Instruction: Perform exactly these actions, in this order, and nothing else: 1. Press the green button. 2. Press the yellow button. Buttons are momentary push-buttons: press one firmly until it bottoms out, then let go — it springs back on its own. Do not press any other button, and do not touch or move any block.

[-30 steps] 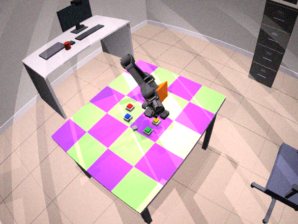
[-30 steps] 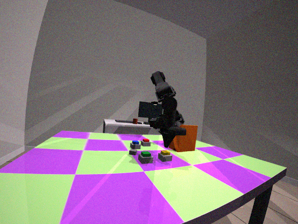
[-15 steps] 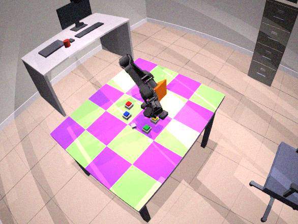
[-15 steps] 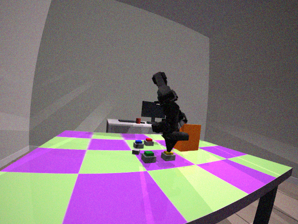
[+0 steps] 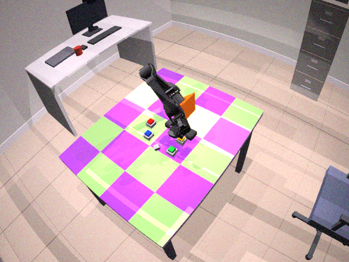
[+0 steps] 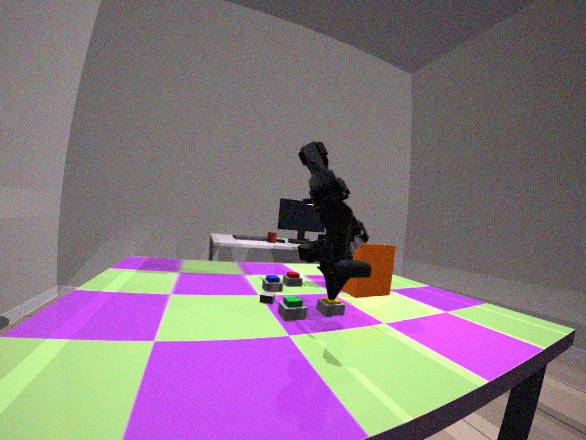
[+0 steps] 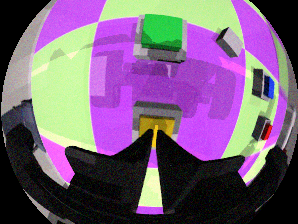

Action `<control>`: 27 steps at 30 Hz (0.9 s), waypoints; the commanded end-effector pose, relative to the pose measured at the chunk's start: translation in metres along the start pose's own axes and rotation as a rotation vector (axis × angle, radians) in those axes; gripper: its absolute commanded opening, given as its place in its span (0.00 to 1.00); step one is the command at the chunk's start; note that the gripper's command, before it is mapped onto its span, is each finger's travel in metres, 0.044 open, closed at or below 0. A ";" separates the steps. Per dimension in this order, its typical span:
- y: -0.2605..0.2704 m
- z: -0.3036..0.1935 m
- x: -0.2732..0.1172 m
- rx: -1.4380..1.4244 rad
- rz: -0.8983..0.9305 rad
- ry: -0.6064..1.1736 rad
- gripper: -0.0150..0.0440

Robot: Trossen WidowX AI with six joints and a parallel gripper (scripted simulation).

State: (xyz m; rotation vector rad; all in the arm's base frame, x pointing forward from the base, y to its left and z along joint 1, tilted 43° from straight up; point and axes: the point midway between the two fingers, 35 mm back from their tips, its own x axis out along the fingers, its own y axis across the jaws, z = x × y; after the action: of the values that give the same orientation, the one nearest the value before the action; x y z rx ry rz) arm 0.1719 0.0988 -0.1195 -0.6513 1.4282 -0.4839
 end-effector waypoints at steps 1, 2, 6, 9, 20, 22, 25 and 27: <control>-0.001 0.000 0.001 -0.005 -0.004 -0.001 0.29; -0.001 0.000 0.001 -0.005 -0.004 -0.001 0.29; 0.000 0.000 -0.031 -0.005 -0.002 0.000 0.29; 0.000 0.000 -0.033 -0.006 -0.003 0.000 0.29; 0.043 0.041 -0.073 -0.004 0.001 -0.002 0.69; 0.053 0.051 -0.083 -0.004 0.001 -0.002 0.78; 0.063 0.061 -0.095 -0.004 0.002 -0.003 0.91; 0.064 0.061 -0.096 -0.004 0.002 -0.003 0.93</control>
State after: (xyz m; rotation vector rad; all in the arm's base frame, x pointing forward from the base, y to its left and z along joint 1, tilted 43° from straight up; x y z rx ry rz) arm 0.2140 0.2048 -0.0916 -0.6529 1.4239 -0.4739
